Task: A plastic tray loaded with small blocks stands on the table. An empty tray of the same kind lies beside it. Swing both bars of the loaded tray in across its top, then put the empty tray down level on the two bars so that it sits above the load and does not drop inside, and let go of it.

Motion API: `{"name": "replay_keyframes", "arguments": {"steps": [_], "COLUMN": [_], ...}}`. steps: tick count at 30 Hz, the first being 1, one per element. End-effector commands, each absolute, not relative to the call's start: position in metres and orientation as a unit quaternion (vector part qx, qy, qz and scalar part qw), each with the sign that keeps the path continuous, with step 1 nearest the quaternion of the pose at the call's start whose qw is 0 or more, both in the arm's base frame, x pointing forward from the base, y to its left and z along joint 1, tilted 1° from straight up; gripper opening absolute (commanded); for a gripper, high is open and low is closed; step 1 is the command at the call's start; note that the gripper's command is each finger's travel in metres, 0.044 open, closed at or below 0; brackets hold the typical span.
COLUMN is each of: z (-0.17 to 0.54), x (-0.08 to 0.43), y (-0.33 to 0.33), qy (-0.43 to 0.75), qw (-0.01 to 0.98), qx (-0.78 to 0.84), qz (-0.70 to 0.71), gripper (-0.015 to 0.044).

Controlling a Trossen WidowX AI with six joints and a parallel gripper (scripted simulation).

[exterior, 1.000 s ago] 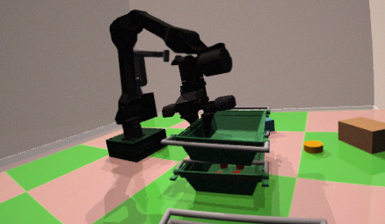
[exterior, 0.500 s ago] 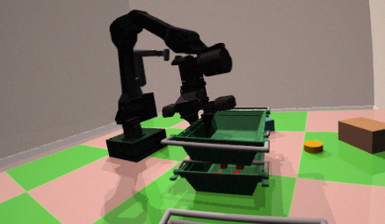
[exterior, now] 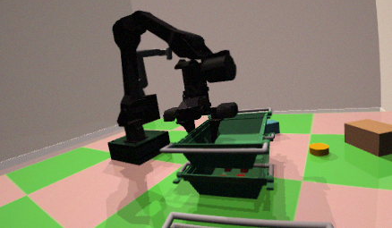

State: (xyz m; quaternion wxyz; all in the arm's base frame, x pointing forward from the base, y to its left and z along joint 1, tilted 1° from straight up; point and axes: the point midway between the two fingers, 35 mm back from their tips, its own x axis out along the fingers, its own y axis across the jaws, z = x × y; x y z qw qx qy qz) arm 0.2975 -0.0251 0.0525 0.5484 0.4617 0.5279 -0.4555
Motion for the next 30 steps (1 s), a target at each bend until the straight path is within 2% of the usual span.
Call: {"name": "replay_keyframes", "arguments": {"steps": [1, 11, 20, 30], "z": [0.053, 0.053, 0.058, 0.113], "x": [0.298, 0.298, 0.299, 0.302], "y": [-0.026, -0.026, -0.025, -0.025], "qy": [0.528, 0.528, 0.528, 0.528], "qw": [0.55, 0.55, 0.549, 0.55], "qx": [0.46, 0.46, 0.462, 0.461], "qz": [-0.455, -0.455, -0.455, -0.455], "gripper": [0.0293, 0.044, 0.044, 0.044]}}
